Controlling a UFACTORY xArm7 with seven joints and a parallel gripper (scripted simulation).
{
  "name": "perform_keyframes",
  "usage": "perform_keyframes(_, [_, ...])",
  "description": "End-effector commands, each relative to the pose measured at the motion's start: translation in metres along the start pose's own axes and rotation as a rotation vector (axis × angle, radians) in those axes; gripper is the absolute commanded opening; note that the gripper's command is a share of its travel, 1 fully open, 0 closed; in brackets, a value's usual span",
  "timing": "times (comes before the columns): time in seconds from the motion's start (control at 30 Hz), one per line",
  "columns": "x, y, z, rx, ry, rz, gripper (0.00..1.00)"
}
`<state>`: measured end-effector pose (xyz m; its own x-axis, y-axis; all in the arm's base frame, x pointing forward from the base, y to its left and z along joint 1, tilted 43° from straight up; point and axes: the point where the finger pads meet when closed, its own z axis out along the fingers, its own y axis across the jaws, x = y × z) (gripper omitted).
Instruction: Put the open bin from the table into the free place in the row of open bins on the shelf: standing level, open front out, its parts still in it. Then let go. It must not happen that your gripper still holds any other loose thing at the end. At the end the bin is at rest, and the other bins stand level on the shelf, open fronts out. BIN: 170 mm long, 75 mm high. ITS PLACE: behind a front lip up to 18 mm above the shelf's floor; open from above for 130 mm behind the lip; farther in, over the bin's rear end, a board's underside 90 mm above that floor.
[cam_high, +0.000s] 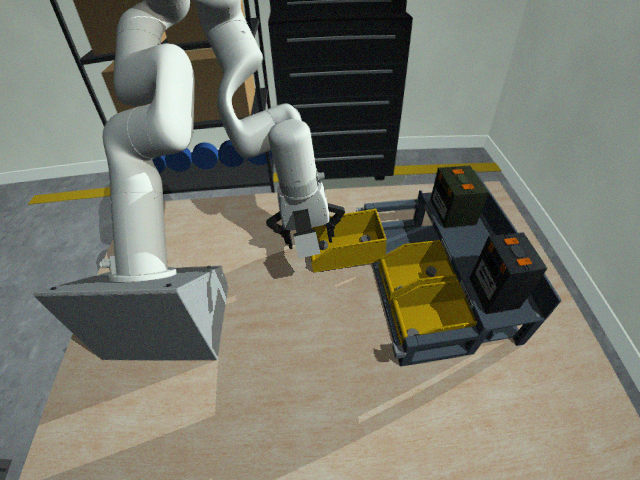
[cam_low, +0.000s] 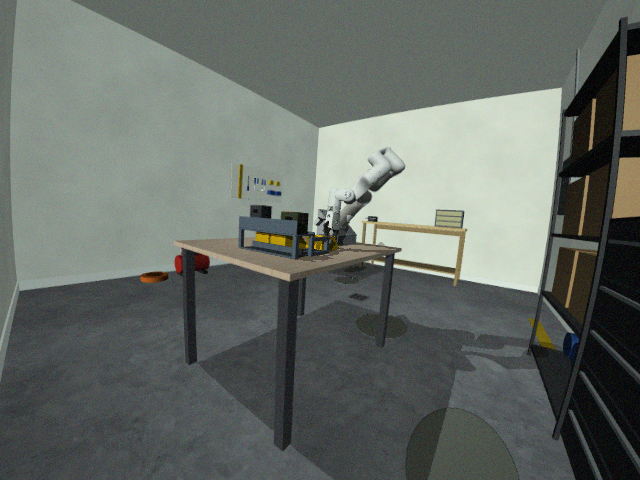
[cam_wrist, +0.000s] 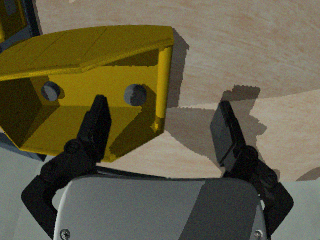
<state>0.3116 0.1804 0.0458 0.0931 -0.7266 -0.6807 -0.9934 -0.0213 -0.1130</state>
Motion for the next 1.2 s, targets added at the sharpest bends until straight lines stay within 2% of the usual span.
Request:
perform_keyframes(0.0, [0.0, -0.001, -0.001, 0.003, 0.0, 0.001, 1.0])
perform_keyframes(0.27, [0.0, -0.001, -0.001, 0.003, 0.0, 0.001, 1.0])
perform_keyframes(0.43, [0.0, -0.001, 0.009, 0.003, 0.0, 0.001, 1.0])
perform_keyframes(0.83, [0.0, -0.001, 0.009, 0.003, 0.0, 0.001, 1.0])
perform_keyframes(1.0, [0.0, -0.001, 0.019, 0.003, 0.0, 0.001, 1.0])
perform_keyframes(1.17, [0.0, -0.001, 0.019, 0.003, 0.0, 0.001, 1.0])
